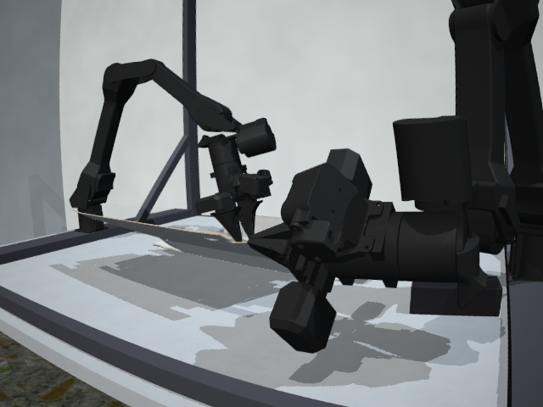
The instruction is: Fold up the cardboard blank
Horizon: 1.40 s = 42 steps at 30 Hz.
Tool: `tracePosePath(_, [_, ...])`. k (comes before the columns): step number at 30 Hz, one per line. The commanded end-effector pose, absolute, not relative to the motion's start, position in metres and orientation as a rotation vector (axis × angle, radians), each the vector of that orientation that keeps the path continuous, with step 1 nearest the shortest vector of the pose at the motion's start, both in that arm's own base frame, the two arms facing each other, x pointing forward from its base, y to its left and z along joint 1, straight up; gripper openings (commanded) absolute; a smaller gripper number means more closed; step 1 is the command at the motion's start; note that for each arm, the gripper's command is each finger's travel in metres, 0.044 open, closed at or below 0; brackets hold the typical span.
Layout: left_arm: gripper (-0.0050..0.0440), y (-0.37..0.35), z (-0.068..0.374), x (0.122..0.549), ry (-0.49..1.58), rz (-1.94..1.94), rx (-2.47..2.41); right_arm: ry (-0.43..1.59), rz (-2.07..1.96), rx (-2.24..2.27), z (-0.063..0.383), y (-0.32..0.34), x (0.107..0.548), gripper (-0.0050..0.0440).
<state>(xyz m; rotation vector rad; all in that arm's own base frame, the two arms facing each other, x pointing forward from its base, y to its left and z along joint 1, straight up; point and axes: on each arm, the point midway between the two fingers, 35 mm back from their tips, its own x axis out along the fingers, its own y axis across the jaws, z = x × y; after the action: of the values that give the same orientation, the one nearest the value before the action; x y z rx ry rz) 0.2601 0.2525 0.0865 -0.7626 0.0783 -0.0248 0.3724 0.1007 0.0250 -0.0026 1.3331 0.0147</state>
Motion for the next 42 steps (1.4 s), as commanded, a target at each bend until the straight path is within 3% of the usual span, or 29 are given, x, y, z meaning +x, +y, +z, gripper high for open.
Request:
tracePosePath(1, [0.0000,0.254,0.091,0.261,0.071,-0.024,-0.750,1.333,0.015,0.003,0.018,0.101,0.372,0.0197])
tracePosePath(33, [0.0000,0.254,0.091,0.261,0.071,-0.024,-0.750,1.339,0.014,0.000,-0.027,0.092,0.339,0.0197])
tracePosePath(42, [0.0218,0.254,0.092,0.260,0.071,-0.024,-0.750,1.336,0.015,0.001,-0.025,0.094,0.342,0.0197])
